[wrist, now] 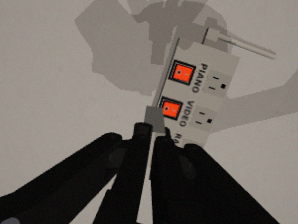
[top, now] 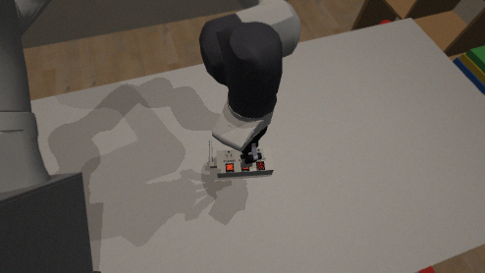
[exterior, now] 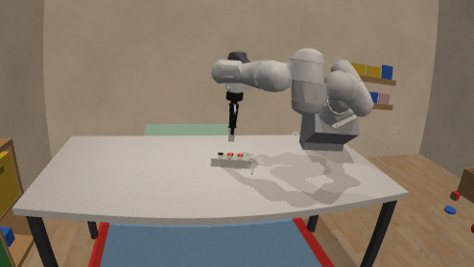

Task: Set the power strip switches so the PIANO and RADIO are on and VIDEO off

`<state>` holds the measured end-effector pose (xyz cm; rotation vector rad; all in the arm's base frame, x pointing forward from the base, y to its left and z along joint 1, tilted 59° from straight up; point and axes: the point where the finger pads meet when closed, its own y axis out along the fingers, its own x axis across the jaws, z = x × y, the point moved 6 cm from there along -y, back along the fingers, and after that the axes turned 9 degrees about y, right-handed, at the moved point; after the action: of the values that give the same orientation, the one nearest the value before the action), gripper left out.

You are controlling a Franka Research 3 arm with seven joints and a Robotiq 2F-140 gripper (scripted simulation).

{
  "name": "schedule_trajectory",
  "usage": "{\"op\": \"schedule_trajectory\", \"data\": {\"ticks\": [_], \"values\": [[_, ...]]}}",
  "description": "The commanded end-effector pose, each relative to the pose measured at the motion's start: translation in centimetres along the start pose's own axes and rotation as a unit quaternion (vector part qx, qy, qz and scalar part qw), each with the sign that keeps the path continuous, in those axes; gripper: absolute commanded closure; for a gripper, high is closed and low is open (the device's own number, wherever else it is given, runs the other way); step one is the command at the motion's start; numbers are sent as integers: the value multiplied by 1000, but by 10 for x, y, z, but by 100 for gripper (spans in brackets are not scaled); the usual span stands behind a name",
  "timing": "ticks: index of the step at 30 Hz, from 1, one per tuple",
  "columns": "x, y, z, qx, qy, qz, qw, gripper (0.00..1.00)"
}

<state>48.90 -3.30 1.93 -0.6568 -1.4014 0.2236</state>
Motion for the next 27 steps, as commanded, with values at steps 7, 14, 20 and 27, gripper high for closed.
{"op": "schedule_trajectory", "data": {"ticks": [7, 14, 20, 27], "values": [[7, 9, 0, 10, 75, -17, 997, 100], [8, 16, 0, 10, 75, -17, 997, 100], [8, 24, 0, 10, 75, -17, 997, 100], [8, 31, 0, 10, 75, -17, 997, 100]]}}
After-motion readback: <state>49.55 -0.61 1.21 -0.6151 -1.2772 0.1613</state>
